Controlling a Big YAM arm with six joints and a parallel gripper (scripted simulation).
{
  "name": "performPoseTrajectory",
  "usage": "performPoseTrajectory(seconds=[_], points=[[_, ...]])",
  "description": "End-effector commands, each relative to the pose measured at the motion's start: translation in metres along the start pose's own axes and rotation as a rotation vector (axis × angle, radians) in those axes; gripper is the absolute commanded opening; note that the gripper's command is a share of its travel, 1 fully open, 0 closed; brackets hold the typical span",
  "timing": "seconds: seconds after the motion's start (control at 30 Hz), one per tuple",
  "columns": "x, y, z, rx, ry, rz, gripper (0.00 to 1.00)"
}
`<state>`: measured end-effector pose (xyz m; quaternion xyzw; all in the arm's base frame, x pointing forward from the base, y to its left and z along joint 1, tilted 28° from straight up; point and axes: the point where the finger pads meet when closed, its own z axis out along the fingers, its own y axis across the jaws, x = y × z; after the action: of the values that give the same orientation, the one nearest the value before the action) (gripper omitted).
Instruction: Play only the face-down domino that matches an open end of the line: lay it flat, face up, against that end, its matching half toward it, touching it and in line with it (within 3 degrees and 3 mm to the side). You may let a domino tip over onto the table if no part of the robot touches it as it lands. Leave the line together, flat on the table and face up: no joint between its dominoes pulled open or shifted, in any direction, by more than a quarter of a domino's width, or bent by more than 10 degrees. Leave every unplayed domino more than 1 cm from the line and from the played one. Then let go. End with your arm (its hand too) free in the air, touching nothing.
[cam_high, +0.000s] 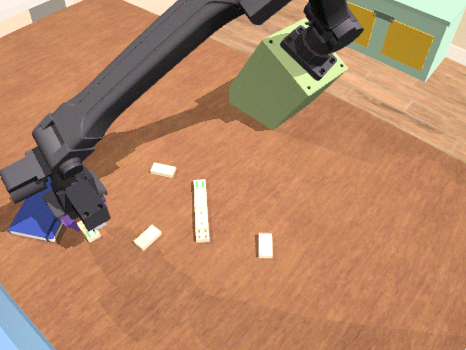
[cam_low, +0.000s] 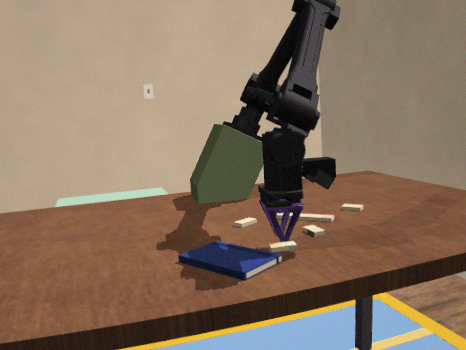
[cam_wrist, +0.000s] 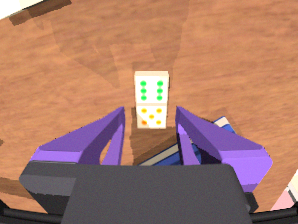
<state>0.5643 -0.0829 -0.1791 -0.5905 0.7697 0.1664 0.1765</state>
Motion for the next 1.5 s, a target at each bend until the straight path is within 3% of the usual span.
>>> performPoseTrajectory(seconds=[0.0,0.17,0.2,0.5,0.73,0.77,1.07,1.47], points=[[-0.008,-0.007,0.007,0.005,-0.004,-0.027,0.42],[-0.008,-0.007,0.007,0.005,-0.004,-0.027,0.42],[-0.001,-0.004,-0.004,0.011,0.000,-0.004,0.42],[-0.008,-0.008,0.006,0.007,-0.004,-0.031,0.42],[-0.008,-0.008,0.006,0.007,-0.004,-0.031,0.42],[-0.001,-0.005,-0.004,0.011,0.000,-0.005,0.42],[-0.008,-0.009,0.005,0.008,-0.004,-0.034,0.42],[-0.004,-0.007,0.000,0.010,-0.002,-0.019,0.42]])
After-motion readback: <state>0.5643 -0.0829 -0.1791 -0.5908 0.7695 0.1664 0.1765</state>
